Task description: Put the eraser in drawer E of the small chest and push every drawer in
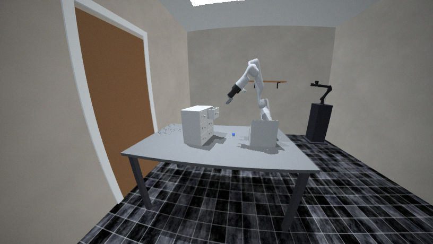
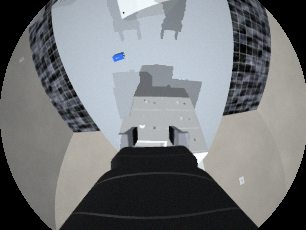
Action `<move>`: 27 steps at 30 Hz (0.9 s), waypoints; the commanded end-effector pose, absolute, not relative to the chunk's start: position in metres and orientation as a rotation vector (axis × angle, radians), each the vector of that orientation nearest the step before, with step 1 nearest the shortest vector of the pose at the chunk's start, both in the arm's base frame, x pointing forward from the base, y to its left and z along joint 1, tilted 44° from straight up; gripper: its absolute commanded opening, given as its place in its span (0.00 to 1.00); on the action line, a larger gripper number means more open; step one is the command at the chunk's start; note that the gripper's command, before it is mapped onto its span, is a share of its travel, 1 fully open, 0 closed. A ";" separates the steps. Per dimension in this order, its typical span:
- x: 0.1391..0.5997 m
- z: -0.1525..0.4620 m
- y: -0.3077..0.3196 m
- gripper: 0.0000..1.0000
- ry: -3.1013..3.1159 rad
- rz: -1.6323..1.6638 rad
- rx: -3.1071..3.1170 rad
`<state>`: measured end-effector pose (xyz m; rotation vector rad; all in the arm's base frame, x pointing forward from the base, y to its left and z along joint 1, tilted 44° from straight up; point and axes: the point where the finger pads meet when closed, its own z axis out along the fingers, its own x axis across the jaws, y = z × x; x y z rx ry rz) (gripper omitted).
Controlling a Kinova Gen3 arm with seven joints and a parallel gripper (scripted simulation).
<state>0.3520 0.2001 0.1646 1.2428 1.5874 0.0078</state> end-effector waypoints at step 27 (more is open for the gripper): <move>0.356 0.186 0.218 1.00 1.650 -0.570 1.815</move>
